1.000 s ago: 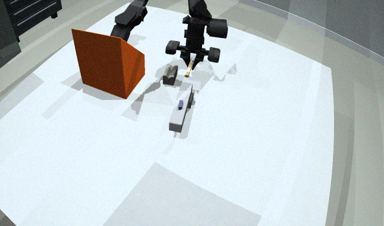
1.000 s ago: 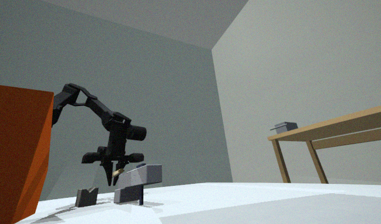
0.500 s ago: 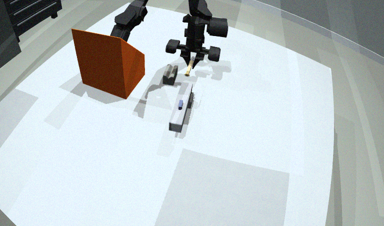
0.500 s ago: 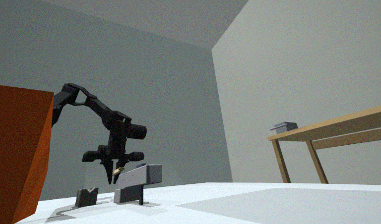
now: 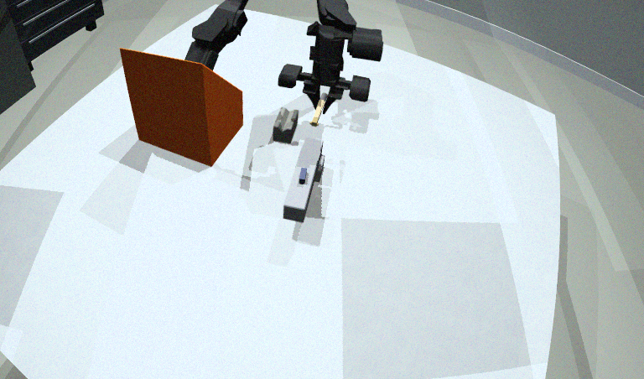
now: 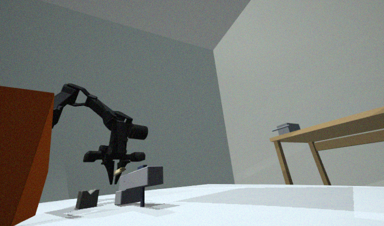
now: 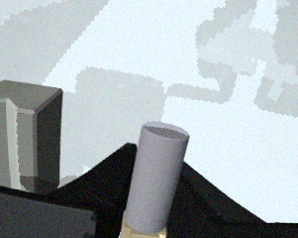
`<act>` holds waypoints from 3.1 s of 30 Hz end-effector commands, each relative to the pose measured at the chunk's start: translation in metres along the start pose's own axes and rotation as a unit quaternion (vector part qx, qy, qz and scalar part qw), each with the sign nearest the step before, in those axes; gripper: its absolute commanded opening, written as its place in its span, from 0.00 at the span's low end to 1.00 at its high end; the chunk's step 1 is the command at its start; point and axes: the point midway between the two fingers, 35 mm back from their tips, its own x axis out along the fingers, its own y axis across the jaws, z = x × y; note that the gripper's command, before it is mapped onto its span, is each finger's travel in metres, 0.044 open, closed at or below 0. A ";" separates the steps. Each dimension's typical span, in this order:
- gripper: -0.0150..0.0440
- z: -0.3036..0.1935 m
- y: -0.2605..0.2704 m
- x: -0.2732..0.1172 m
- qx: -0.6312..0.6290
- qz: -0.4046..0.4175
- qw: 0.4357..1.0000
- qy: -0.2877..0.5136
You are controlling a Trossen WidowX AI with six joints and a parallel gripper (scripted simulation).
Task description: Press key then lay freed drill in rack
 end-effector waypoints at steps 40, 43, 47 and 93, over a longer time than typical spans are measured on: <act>0.25 0.011 0.037 -0.003 -0.004 -0.001 1.000 -0.002; 0.25 0.012 0.042 -0.003 -0.004 -0.001 1.000 -0.002; 0.25 0.014 0.048 -0.004 -0.004 -0.001 1.000 -0.002; 0.25 0.021 0.072 0.024 -0.003 -0.001 1.000 -0.003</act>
